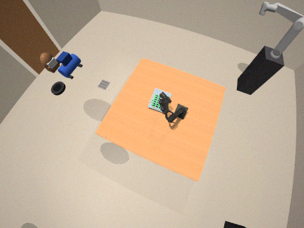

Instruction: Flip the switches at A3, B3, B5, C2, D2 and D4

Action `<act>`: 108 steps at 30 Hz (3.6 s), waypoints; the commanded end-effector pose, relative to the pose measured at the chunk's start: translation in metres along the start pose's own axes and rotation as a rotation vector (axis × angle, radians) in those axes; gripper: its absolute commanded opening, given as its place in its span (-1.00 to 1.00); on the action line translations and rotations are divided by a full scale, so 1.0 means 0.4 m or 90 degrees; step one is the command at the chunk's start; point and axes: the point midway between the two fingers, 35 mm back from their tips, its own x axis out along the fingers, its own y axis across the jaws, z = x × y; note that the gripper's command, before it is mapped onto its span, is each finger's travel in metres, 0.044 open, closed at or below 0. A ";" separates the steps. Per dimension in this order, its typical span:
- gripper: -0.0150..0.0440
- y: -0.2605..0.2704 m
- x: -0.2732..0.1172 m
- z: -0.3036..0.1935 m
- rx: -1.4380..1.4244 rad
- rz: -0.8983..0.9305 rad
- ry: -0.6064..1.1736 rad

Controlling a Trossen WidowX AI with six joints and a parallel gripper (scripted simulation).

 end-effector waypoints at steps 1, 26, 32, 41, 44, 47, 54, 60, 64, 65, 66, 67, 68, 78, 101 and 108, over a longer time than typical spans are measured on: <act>-0.49 0.000 0.010 -0.008 0.010 0.004 0.003; -0.49 0.000 0.010 -0.008 0.010 0.004 0.003; -0.49 0.000 0.012 -0.008 0.010 0.004 0.003; -0.49 0.000 0.015 -0.008 0.010 0.004 0.003; -0.49 0.000 0.016 -0.008 0.010 0.004 0.003; -0.49 0.000 0.017 -0.008 0.010 0.004 0.003; -0.49 0.000 0.020 -0.008 0.010 0.004 0.003; -0.49 0.000 0.022 -0.008 0.010 0.004 0.003; -0.49 0.000 0.023 -0.008 0.010 0.004 0.003; -0.49 0.000 0.023 -0.008 0.010 0.004 0.003; -0.49 0.000 0.024 -0.008 0.010 0.004 0.003; -0.49 0.000 0.024 -0.008 0.010 0.004 0.003; -0.49 0.000 0.024 -0.008 0.010 0.004 0.003; -0.49 -0.002 -0.138 -0.001 0.010 0.003 0.020; -0.49 -0.140 -0.051 -0.008 0.009 0.002 0.003; -0.49 -0.139 -0.025 -0.009 0.009 0.002 0.003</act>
